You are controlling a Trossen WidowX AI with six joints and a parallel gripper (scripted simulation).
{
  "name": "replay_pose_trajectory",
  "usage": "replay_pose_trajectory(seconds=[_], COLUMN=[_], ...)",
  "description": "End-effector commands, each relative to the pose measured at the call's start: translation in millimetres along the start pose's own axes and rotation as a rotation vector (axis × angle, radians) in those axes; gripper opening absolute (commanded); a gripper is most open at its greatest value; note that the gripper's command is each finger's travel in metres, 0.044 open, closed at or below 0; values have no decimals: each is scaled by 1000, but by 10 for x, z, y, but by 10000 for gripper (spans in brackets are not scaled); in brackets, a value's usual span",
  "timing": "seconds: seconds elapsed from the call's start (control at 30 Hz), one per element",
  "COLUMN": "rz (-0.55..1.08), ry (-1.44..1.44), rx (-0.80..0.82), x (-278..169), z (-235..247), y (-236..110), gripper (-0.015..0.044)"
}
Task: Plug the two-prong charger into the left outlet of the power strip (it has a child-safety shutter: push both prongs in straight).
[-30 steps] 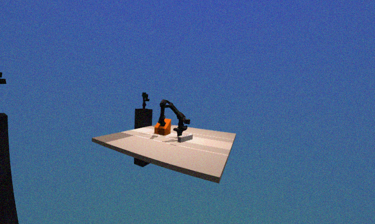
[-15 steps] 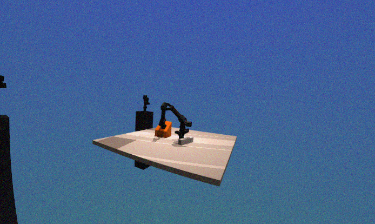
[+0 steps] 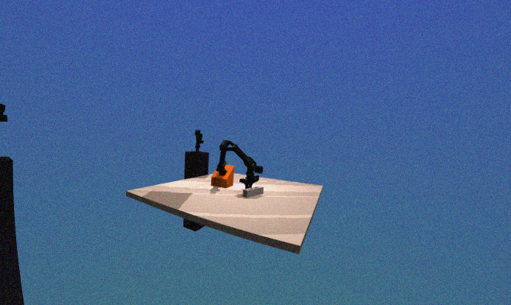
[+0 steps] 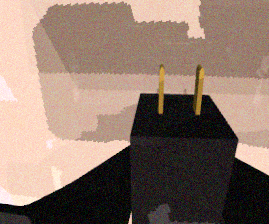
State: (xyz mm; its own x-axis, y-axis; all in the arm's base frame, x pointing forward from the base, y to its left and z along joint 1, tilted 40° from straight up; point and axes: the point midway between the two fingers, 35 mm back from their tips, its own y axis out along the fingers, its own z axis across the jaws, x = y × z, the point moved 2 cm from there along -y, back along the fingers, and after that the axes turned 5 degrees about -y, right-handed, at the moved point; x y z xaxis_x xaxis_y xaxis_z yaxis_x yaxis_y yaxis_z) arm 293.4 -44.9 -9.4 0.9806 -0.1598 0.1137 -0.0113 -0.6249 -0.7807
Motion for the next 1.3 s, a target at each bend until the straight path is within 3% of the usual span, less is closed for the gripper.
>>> replay_pose_trajectory(seconds=[0.0,1.27], rz=[-2,-3], ry=[0,7], rx=[-4,-4], x=[62,188], z=[-7,-28], y=[-4,-13], gripper=[0,0])
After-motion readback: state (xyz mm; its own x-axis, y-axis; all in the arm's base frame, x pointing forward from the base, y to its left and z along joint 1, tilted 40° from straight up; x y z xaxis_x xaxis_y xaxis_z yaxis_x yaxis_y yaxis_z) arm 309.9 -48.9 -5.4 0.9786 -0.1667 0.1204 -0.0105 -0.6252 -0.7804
